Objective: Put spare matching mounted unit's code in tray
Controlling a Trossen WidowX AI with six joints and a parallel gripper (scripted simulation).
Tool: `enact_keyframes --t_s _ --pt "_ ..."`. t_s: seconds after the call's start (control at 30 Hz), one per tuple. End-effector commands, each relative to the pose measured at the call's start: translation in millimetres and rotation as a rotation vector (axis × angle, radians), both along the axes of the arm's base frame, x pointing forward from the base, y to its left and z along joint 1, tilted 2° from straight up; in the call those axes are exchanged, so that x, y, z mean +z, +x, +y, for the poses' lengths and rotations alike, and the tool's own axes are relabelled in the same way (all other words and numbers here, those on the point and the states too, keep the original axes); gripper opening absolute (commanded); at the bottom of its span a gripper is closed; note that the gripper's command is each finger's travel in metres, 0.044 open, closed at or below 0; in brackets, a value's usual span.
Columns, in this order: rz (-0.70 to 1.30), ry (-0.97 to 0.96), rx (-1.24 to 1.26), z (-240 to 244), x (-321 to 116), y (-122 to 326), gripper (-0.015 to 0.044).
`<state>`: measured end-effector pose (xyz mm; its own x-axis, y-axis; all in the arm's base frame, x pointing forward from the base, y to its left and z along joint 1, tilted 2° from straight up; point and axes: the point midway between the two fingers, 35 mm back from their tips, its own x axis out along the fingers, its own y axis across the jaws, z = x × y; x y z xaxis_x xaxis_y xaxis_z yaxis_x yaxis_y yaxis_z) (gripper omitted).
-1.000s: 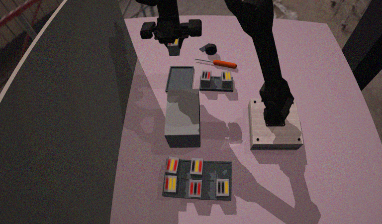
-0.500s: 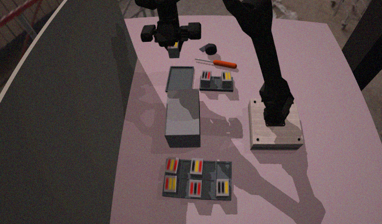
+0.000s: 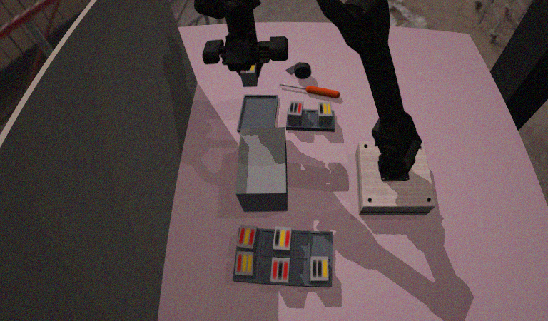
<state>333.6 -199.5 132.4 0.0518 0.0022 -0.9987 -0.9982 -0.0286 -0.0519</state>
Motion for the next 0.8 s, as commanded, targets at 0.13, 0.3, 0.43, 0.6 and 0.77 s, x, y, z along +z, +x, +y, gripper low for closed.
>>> enact_keyframes --t_s 0.13,0.3,0.43,0.6,0.77 --pt "-0.001 0.002 0.002 0 -7 1 0.0000" --pt "-0.001 0.002 0.002 0 -11 2 0.0000" --pt "-0.001 0.002 0.002 0 -14 3 0.0000" --pt "-0.001 0.002 0.002 -1 -19 3 0.0000" --pt "-0.001 0.002 0.002 -1 -23 4 0.0000"
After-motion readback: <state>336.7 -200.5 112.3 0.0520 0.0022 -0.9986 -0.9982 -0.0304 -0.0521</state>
